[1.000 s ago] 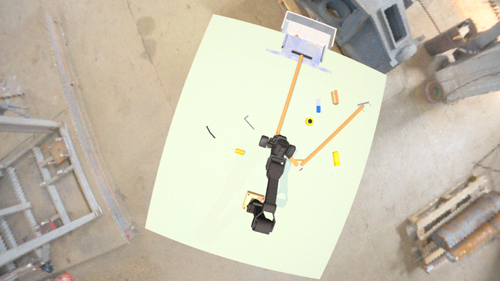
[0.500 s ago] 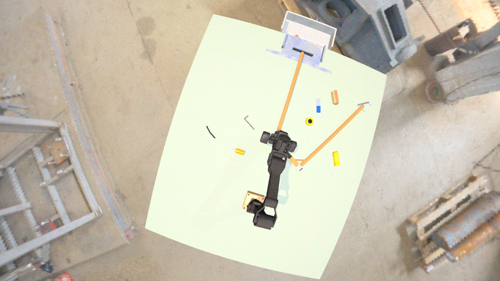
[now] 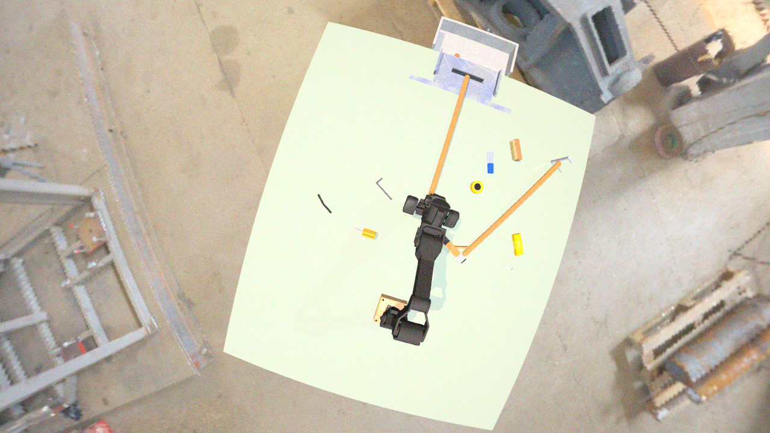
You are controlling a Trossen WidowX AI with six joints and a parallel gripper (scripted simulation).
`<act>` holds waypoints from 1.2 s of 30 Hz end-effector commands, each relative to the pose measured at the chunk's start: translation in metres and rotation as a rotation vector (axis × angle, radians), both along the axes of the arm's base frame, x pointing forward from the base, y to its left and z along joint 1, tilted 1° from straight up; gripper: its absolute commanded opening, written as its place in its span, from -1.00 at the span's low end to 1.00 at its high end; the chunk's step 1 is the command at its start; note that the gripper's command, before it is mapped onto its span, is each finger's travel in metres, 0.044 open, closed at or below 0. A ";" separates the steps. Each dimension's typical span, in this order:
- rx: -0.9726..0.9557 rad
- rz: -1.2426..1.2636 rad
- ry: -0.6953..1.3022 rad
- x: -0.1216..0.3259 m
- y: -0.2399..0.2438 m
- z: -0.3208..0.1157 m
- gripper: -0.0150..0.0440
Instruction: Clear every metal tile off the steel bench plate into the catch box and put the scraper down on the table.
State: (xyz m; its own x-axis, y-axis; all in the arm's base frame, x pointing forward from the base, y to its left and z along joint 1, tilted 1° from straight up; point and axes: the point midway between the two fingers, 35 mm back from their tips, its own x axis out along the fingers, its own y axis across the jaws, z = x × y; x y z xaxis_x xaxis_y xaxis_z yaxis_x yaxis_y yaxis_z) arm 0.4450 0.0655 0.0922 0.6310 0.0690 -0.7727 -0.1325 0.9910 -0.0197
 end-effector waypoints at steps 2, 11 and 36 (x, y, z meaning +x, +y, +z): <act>0.004 0.003 -0.017 0.010 0.002 0.007 -0.49; 0.004 0.003 -0.018 0.024 0.004 0.008 -0.49; 0.004 0.003 -0.022 0.062 0.010 0.009 -0.49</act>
